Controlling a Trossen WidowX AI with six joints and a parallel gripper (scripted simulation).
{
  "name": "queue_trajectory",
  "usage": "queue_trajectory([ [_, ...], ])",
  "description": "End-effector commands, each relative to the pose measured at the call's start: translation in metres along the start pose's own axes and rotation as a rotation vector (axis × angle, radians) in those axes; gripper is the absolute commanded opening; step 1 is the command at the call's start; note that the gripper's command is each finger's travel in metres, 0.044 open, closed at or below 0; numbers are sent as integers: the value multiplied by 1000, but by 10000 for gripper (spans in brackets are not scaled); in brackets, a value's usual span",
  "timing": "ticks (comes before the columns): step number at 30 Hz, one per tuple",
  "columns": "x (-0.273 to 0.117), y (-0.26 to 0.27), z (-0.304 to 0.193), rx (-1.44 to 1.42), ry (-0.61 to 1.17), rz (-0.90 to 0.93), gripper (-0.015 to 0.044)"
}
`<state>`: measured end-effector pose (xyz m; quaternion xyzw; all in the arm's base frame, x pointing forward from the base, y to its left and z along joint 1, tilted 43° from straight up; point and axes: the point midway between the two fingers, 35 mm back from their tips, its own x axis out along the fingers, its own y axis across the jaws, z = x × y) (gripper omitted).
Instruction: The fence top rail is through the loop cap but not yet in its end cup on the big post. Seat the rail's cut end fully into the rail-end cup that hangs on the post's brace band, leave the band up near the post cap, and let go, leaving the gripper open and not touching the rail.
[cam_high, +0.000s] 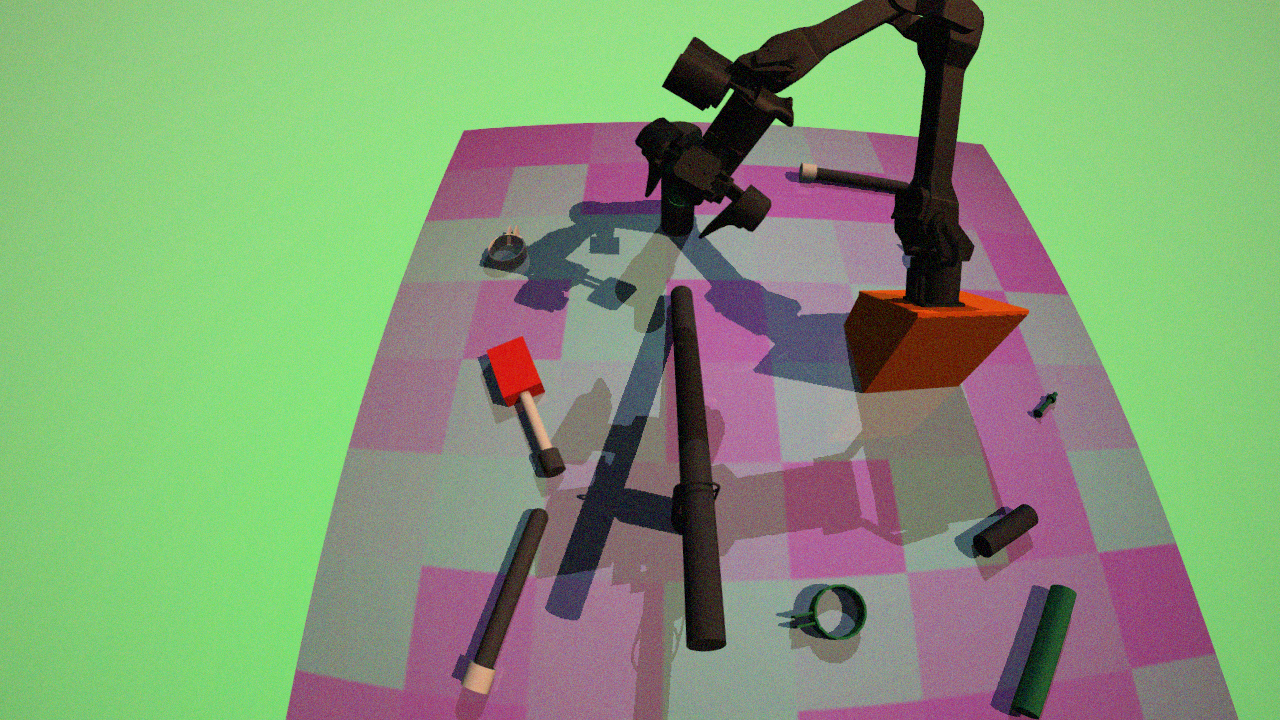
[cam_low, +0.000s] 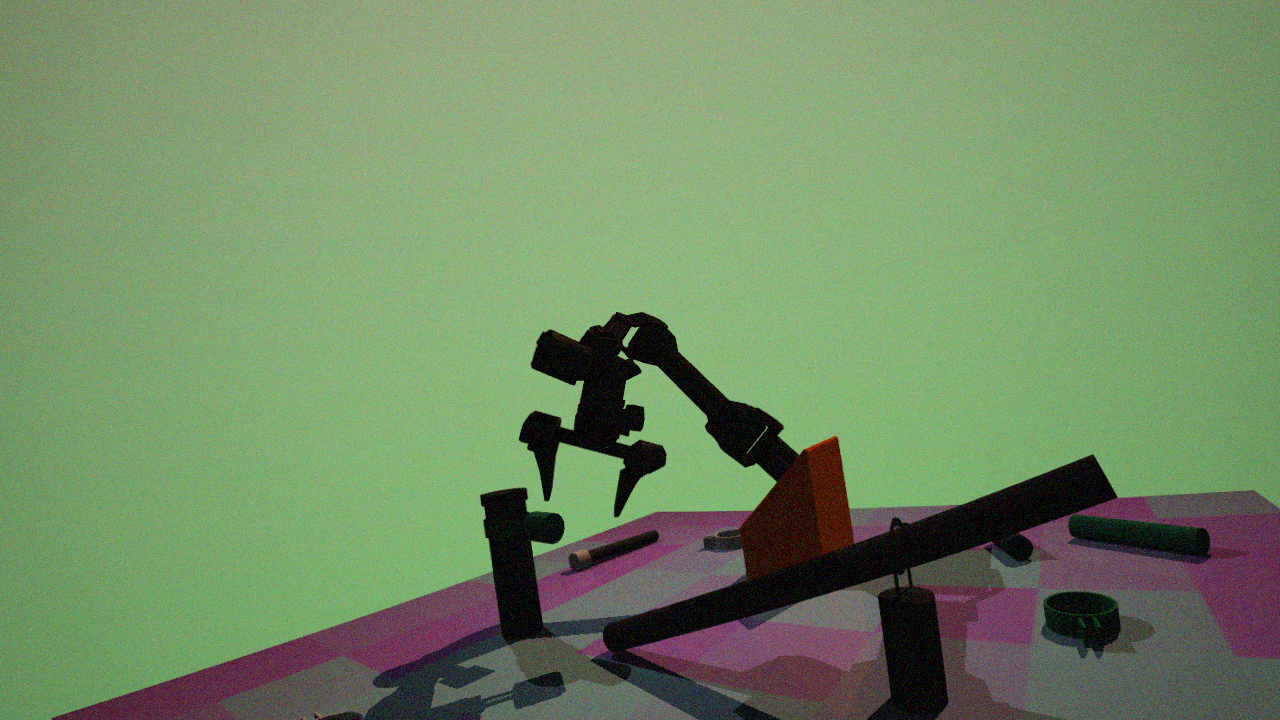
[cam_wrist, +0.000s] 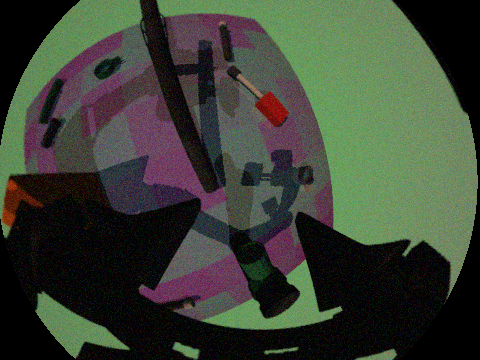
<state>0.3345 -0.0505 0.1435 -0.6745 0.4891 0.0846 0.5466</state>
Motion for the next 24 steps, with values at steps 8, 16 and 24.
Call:
queue_trajectory([
  [8, -49, 18, 63, 812, 35, -51, 440],
  [16, -68, 24, 79, 1109, 18, -101, 440],
  [24, -71, 25, 82, 1196, 10, -111, 440],
])
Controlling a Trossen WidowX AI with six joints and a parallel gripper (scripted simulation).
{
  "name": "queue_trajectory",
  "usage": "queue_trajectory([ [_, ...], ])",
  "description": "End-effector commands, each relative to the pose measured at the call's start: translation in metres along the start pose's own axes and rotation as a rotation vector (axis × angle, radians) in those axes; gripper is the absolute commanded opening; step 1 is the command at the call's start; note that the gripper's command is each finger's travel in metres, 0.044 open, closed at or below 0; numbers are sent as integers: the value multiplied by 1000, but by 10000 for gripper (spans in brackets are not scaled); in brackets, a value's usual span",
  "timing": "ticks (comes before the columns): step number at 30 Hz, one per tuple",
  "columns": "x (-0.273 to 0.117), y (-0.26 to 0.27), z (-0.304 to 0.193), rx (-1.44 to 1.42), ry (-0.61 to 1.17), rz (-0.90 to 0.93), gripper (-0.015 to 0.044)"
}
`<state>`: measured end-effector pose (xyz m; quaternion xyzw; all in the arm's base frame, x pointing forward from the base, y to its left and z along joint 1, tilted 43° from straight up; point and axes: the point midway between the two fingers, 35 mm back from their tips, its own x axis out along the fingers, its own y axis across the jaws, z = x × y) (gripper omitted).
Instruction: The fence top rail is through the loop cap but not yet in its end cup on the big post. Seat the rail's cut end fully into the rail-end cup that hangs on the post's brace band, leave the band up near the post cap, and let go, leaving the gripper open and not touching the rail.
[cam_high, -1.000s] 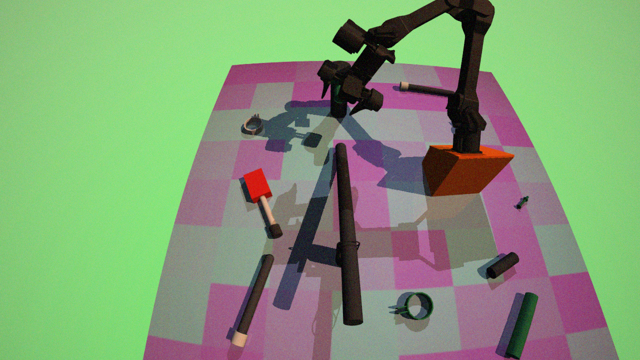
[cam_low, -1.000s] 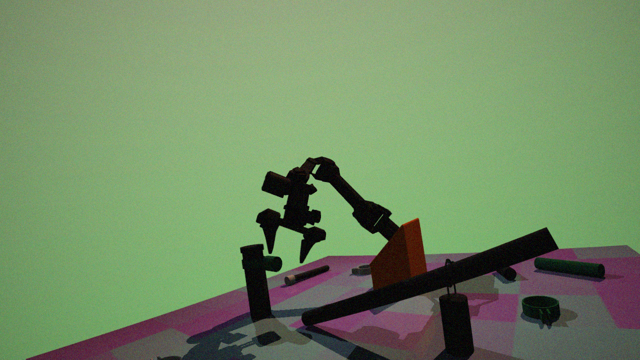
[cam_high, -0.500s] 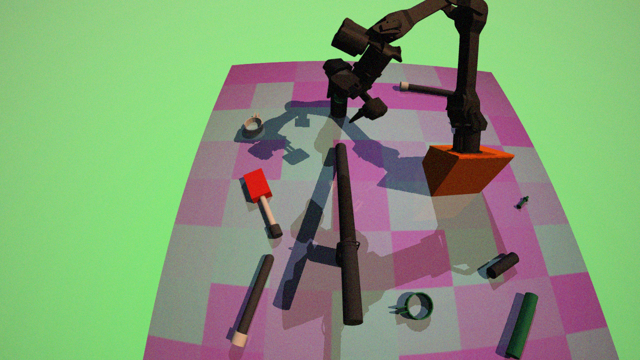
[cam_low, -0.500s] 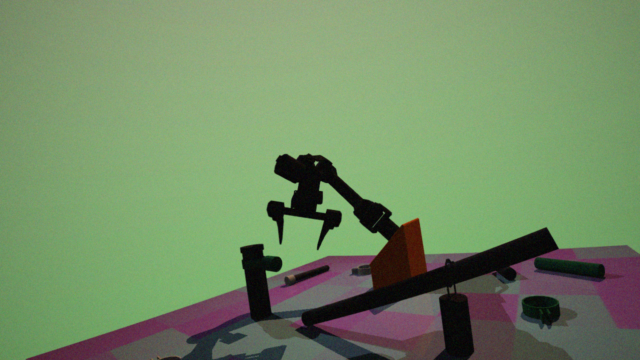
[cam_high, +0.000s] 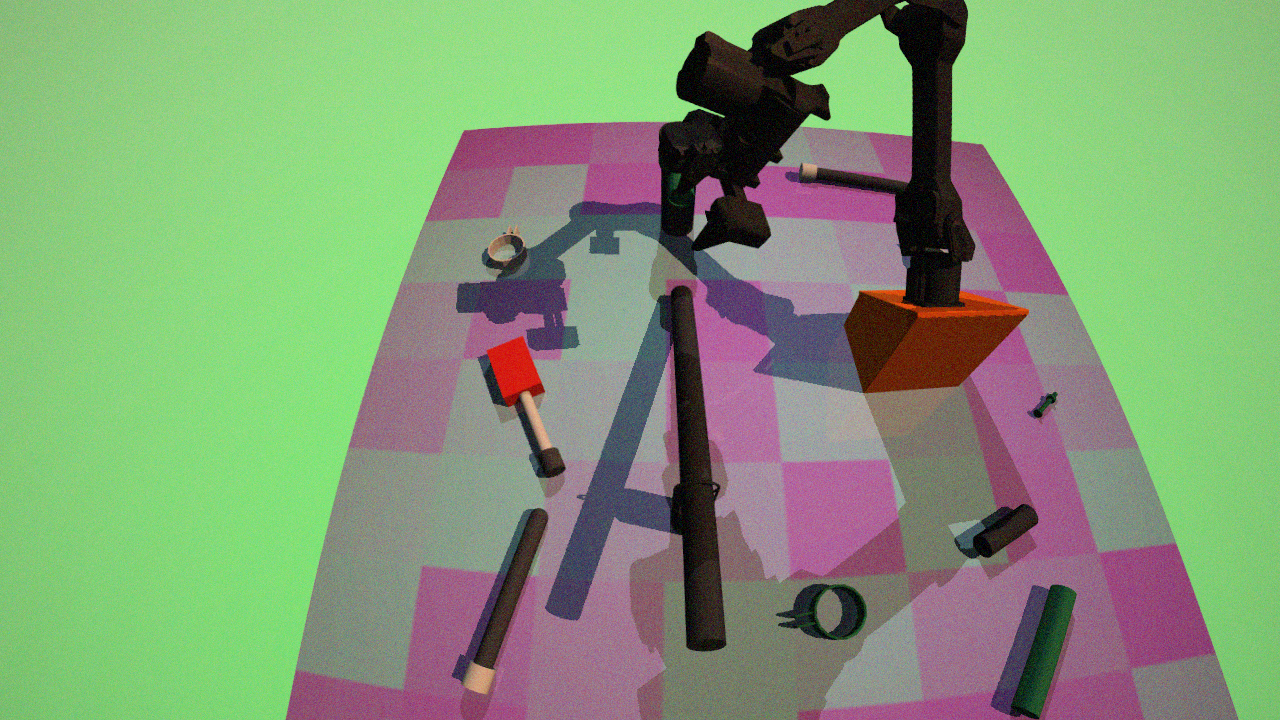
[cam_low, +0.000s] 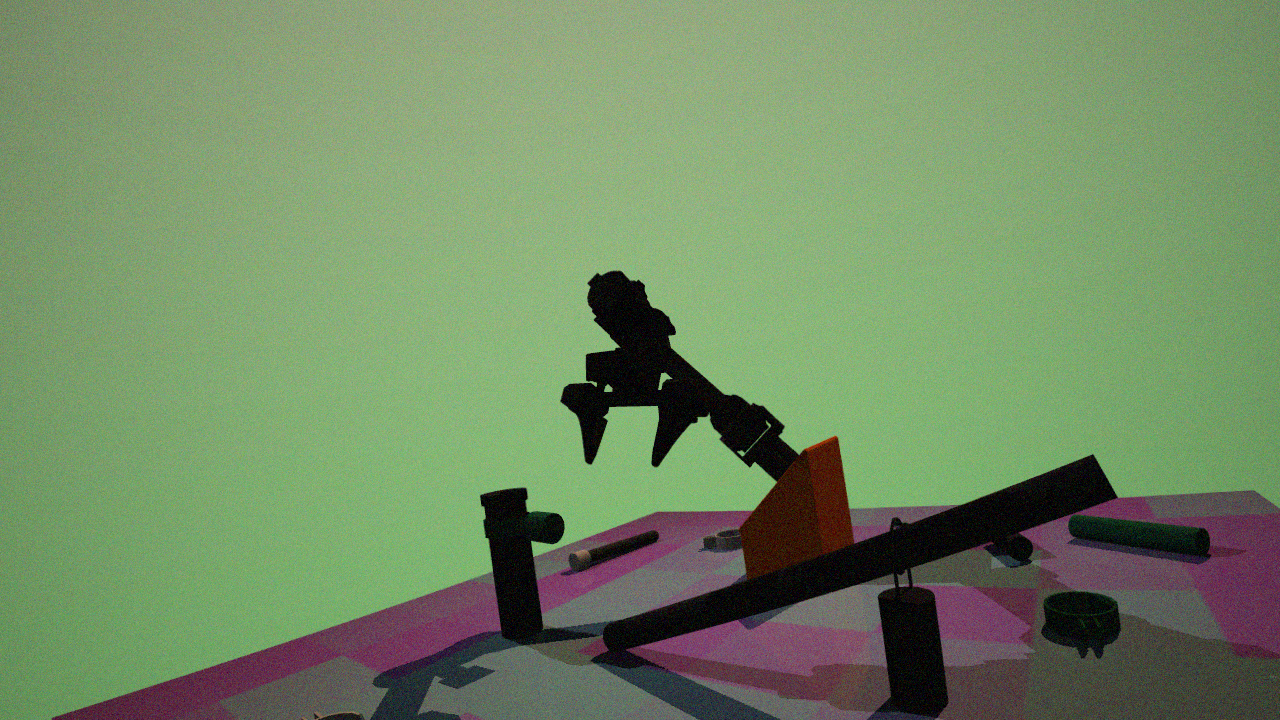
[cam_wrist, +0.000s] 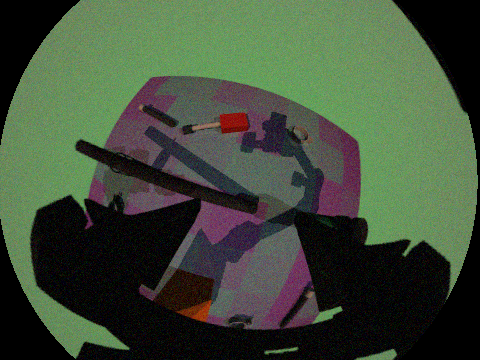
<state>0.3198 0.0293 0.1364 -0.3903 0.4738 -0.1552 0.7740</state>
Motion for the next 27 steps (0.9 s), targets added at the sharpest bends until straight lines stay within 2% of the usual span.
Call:
queue_trajectory([
  [1, -24, 16, 9, 321, -42, -42, 440],
  [11, -24, 16, 9, 321, -42, -42, 440],
  [14, -18, 20, 10, 212, -11, -37, 440],
  [21, 25, 49, 6, -477, 174, 83, 440],
  [27, 64, 76, -4, -1111, 281, 297, 440],
])
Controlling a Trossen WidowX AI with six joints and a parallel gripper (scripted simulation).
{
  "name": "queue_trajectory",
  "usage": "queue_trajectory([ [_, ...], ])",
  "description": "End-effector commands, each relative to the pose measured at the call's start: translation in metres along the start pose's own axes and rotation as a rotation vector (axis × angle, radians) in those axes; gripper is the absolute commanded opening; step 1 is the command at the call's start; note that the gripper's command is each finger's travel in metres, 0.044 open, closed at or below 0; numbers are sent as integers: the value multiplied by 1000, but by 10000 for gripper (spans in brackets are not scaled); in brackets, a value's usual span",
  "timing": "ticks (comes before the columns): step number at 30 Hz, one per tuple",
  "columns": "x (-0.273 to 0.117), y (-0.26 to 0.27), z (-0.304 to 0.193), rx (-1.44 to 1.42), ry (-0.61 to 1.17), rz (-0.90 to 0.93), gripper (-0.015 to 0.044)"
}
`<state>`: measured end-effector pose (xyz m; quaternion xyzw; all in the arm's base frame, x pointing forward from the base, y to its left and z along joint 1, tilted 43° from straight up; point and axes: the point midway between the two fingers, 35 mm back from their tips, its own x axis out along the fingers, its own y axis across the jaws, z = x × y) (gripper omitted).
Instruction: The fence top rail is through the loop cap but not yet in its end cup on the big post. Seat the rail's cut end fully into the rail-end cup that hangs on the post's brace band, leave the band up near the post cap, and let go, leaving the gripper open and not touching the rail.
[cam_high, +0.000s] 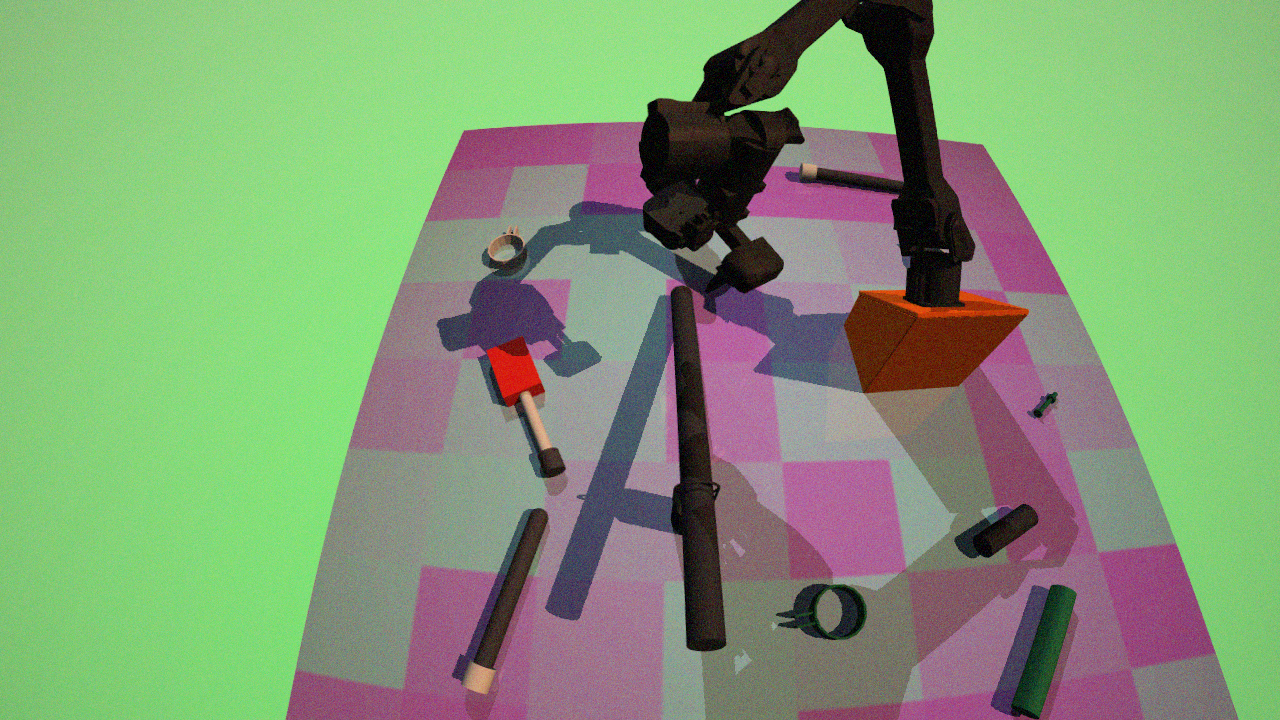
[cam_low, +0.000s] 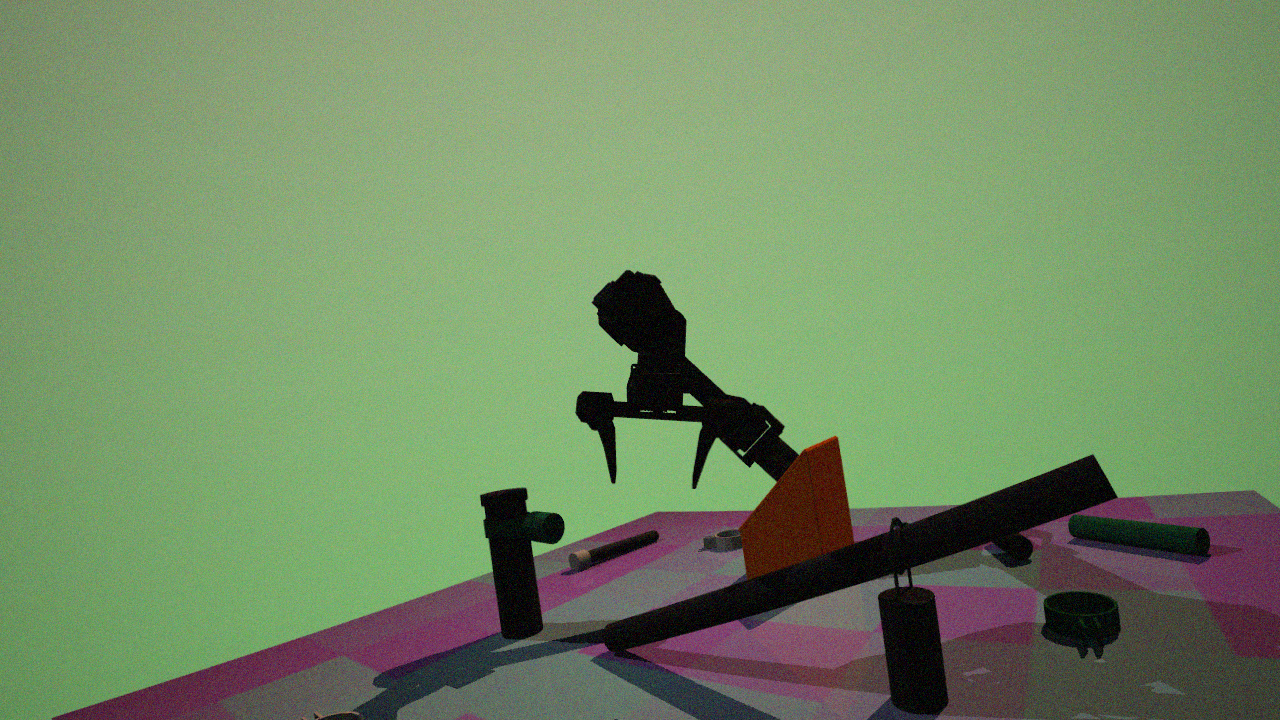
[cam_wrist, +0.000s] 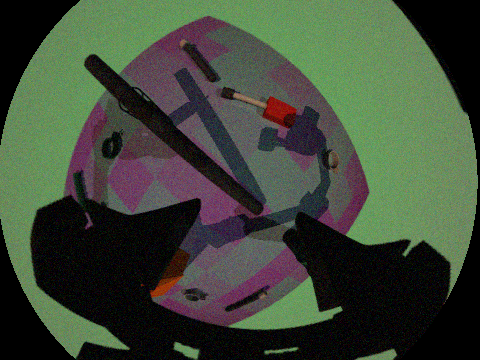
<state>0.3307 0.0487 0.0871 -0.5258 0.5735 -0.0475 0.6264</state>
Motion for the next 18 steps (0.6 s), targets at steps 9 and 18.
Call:
queue_trajectory([
  [9, 60, 36, 10, -921, 99, 284, 440],
  [18, 60, 36, 10, -921, 99, 284, 440],
])
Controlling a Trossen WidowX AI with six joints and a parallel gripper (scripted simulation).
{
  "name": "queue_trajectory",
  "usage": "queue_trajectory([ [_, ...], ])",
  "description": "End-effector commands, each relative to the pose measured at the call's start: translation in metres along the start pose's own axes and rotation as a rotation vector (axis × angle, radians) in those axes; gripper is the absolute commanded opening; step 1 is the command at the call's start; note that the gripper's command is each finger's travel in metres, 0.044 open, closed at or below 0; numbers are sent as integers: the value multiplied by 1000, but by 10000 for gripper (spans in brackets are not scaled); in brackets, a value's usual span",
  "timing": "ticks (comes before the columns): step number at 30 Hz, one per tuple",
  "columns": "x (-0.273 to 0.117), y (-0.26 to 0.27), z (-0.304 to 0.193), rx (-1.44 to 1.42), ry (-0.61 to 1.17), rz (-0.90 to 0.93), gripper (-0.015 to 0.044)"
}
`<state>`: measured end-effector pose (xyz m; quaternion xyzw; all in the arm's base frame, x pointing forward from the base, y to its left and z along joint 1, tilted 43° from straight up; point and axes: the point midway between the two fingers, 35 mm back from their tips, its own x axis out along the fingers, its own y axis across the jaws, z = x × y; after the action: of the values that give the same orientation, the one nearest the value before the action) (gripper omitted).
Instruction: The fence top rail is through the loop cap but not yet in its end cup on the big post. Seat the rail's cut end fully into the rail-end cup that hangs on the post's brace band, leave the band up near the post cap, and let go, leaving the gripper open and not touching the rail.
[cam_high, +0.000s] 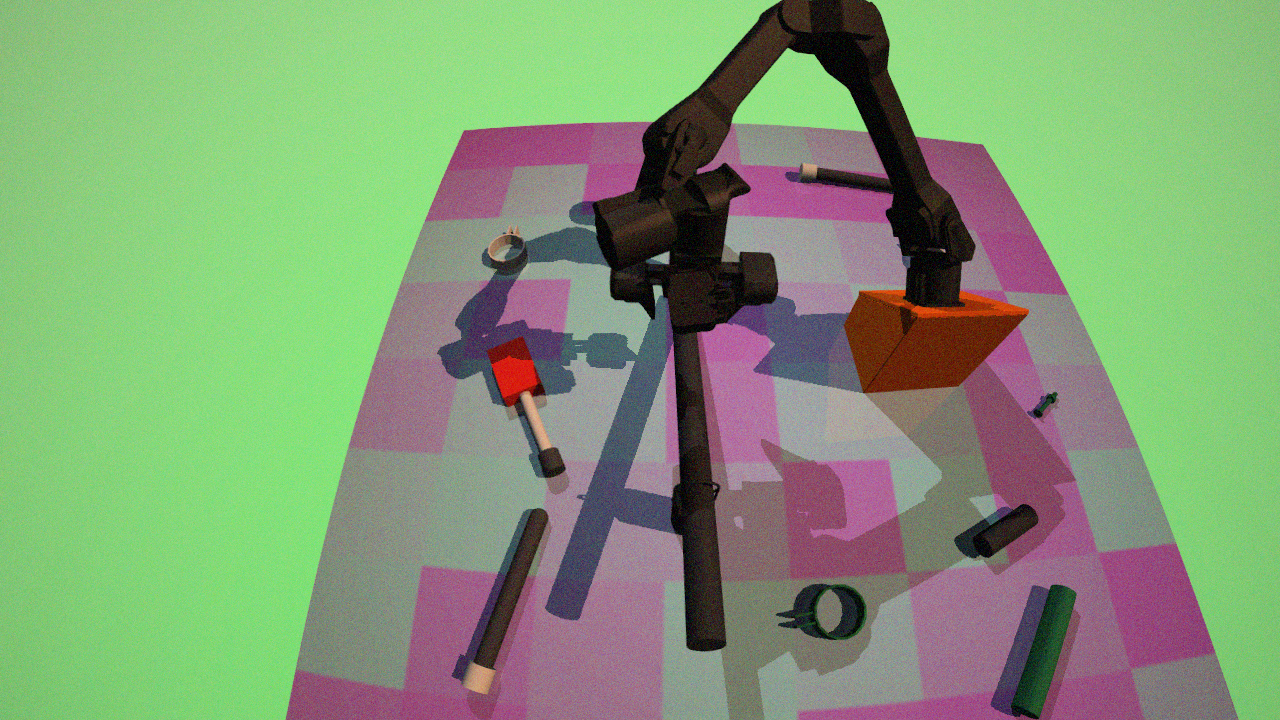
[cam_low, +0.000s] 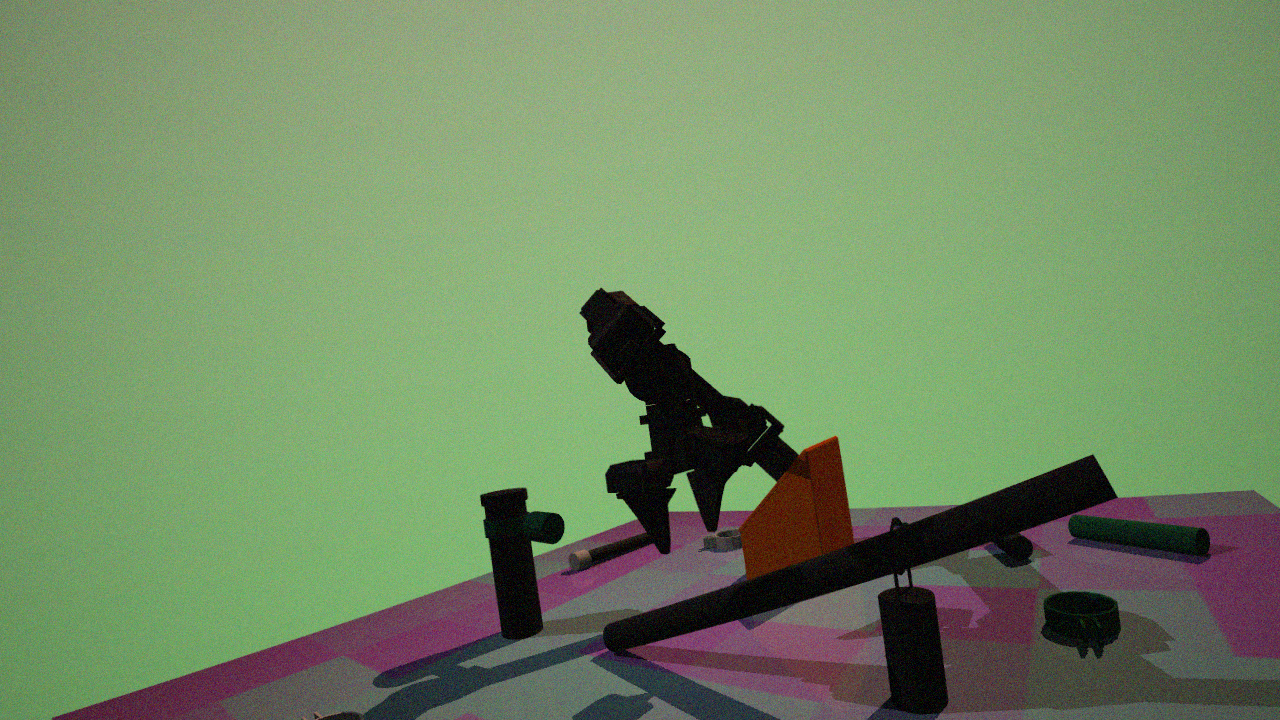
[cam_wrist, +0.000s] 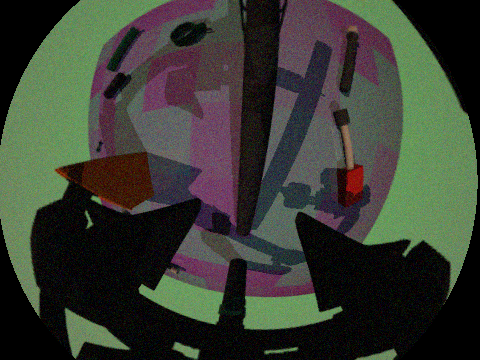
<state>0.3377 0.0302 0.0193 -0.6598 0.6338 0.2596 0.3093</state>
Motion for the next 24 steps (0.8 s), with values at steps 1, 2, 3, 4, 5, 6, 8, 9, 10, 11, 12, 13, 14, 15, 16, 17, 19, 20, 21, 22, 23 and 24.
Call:
queue_trajectory([
  [1, 0, -1, 1, -31, -7, 5, 440],
  [2, 3, -2, 1, -31, -7, 5, 440],
  [3, 7, -2, 1, -31, -7, 5, 440],
  [4, 14, -2, 1, -31, -7, 5, 440],
  [5, 23, -2, 1, -31, -6, 5, 440],
  [6, 32, -1, 1, -31, -6, 5, 440],
  [8, 35, -1, 1, -31, -5, 5, 440],
  [9, 35, -1, 1, -31, -5, 5, 440],
  [10, 35, -1, 1, -31, -5, 5, 440],
  [11, 36, -1, 1, -31, -5, 5, 440],
  [12, 39, -1, 1, -31, -5, 4, 440],
  [13, 43, -1, 1, -31, -5, 4, 440],
  [14, 46, -1, 1, -31, -5, 4, 440],
  [15, 49, -1, 1, -31, -5, 4, 440],
  [16, 50, -1, 1, -31, -5, 4, 440],
  [17, 50, -1, 1, -31, -5, 4, 440],
  [19, 51, -1, 1, -31, -5, 4, 440],
  [20, 51, -1, 1, -31, -5, 4, 440],
  [21, 52, -1, 1, -31, -5, 4, 440],
  [22, 54, -1, 1, -31, -5, 4, 440],
  [23, 55, -1, 1, -31, -5, 4, 440],
  [24, 57, -2, 1, -31, -5, 4, 440],
])
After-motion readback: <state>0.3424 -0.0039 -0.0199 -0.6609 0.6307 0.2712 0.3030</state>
